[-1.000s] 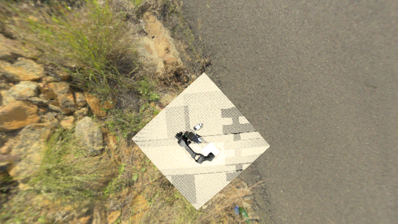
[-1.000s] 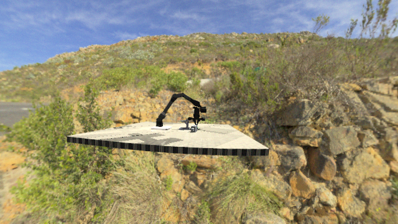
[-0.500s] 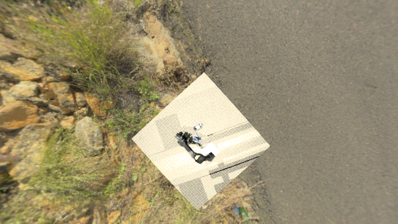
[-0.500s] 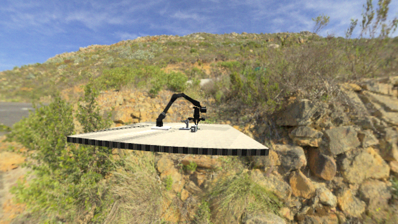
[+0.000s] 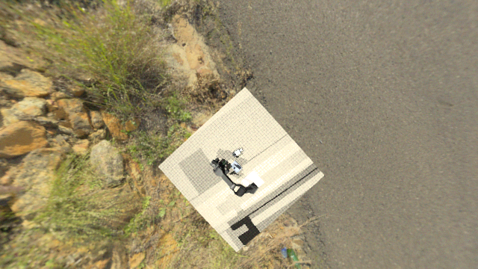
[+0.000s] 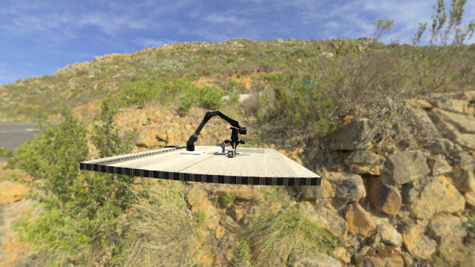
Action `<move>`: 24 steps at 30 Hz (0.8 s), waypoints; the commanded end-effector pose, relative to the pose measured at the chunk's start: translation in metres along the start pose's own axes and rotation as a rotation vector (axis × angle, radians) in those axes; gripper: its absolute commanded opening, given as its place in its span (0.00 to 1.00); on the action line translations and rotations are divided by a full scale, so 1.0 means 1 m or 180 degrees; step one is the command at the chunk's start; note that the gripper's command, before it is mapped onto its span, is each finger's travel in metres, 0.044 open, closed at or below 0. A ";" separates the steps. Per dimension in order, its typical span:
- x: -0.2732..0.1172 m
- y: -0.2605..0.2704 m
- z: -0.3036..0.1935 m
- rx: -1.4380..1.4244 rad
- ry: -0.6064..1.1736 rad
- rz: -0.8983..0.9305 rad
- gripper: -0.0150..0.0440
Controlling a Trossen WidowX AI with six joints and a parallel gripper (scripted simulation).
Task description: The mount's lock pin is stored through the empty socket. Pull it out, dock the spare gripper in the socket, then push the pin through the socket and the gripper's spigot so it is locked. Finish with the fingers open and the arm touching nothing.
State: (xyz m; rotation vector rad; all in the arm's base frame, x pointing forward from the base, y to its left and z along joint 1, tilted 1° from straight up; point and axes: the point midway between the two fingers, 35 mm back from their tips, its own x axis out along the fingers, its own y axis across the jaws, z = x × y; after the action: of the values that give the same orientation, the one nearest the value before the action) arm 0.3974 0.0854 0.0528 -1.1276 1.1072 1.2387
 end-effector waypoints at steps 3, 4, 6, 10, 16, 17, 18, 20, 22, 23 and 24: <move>0.000 0.000 0.000 0.0000 0.0000 0.0000 0.25; 0.000 0.000 0.000 0.0000 0.0000 0.0000 0.25; 0.000 0.000 0.000 0.0000 0.0000 0.0000 0.25; 0.000 0.000 0.000 0.0000 0.0000 0.0000 0.34; 0.000 0.000 0.000 0.0000 0.0000 0.0000 0.61; 0.000 0.000 0.000 0.0000 0.0000 0.0000 0.65; 0.000 0.000 0.000 0.0000 0.0000 0.0000 0.70; 0.000 0.000 0.000 0.0000 0.0000 0.0000 0.79; -0.006 0.000 0.001 0.0000 0.0000 0.0002 0.88; -0.010 0.000 0.001 0.0001 0.0000 0.0003 0.92; -0.012 0.001 0.001 0.0002 0.0003 0.0017 0.97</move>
State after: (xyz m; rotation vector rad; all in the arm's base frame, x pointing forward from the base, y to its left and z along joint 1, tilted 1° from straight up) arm 0.3950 0.0851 0.0562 -1.1227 1.1177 1.2463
